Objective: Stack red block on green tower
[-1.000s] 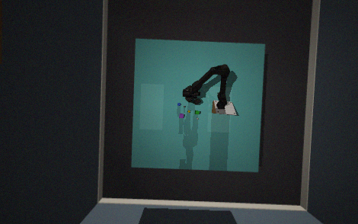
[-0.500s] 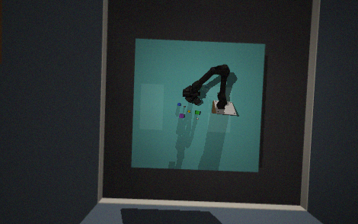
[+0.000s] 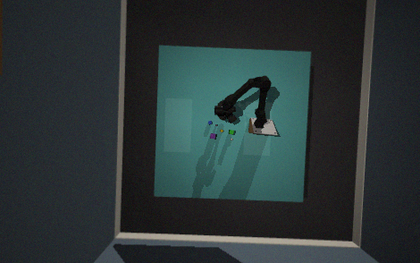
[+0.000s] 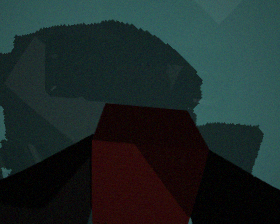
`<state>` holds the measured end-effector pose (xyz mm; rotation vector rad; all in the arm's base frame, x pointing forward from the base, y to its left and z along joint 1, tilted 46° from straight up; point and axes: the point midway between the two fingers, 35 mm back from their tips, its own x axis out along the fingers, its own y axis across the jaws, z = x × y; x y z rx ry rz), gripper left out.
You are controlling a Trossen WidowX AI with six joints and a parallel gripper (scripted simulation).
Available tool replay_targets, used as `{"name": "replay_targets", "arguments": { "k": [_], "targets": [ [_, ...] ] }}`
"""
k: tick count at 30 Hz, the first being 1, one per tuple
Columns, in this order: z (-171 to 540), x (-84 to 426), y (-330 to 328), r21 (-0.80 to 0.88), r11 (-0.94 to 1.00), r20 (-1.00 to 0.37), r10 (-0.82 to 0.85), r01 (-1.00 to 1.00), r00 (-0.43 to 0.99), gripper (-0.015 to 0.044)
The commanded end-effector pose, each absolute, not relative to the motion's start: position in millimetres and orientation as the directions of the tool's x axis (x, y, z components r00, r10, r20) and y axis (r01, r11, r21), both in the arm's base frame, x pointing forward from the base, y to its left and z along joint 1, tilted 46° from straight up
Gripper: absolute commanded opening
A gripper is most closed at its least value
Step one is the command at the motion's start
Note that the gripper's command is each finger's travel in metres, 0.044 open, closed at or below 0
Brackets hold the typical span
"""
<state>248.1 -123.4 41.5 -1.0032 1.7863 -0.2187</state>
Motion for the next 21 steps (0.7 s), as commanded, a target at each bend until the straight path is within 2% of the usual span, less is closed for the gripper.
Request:
{"name": "replay_targets", "arguments": {
  "k": [1,15,21],
  "targets": [
    [54.6,252.7,-111.2,-0.570,0.638,-0.692,-0.713,-0.518,-0.115,0.0000],
    [101.8,260.6,-62.1,-0.568,0.639,-0.694,-0.711,-0.518,-0.116,0.0000],
    [102.8,261.2,-60.2,-0.569,0.635,-0.692,-0.713,-0.522,-0.112,0.0000]
  ]
}}
